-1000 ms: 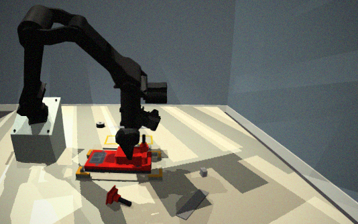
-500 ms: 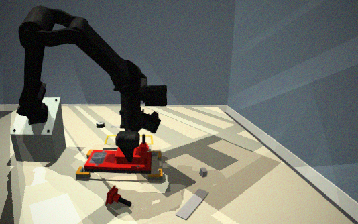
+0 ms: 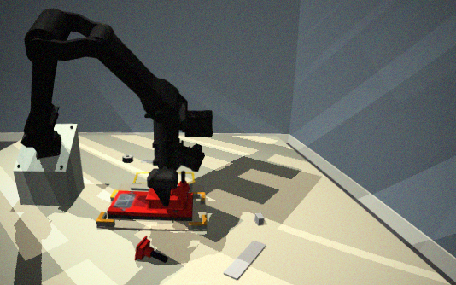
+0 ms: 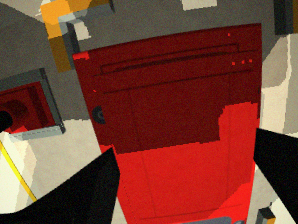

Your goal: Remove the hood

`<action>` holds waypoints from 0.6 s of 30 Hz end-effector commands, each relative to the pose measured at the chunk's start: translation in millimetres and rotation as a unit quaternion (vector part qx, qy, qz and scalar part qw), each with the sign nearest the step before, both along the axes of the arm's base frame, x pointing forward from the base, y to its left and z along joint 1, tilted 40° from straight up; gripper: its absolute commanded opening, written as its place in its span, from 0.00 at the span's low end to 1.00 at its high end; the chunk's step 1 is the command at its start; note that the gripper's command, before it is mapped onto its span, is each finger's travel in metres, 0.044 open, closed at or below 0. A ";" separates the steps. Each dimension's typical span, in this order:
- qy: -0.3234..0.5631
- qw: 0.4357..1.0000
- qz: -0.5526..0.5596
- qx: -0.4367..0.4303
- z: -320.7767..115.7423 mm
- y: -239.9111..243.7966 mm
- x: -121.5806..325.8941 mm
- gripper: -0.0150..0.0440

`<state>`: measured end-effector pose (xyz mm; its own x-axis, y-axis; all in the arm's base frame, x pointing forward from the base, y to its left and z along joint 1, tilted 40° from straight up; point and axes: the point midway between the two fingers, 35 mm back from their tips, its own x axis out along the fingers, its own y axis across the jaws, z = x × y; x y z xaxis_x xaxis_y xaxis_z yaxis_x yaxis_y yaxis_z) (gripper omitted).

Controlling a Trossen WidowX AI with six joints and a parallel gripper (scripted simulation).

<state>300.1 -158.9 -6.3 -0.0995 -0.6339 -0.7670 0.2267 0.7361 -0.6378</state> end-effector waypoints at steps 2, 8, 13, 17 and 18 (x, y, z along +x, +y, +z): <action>0.000 1.000 0.000 0.000 0.3 0.1 0.0 0.78; 0.000 1.000 0.000 0.000 0.4 0.2 0.0 0.68; 0.000 1.000 0.000 0.000 1.9 1.5 0.4 0.45; 0.000 1.000 0.000 0.000 3.9 3.2 0.7 0.28; 0.000 1.000 0.000 0.000 4.4 3.6 0.8 0.25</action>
<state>300.0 -157.5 -4.4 -0.1021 -0.6335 -0.7670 0.2232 0.7368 -0.6382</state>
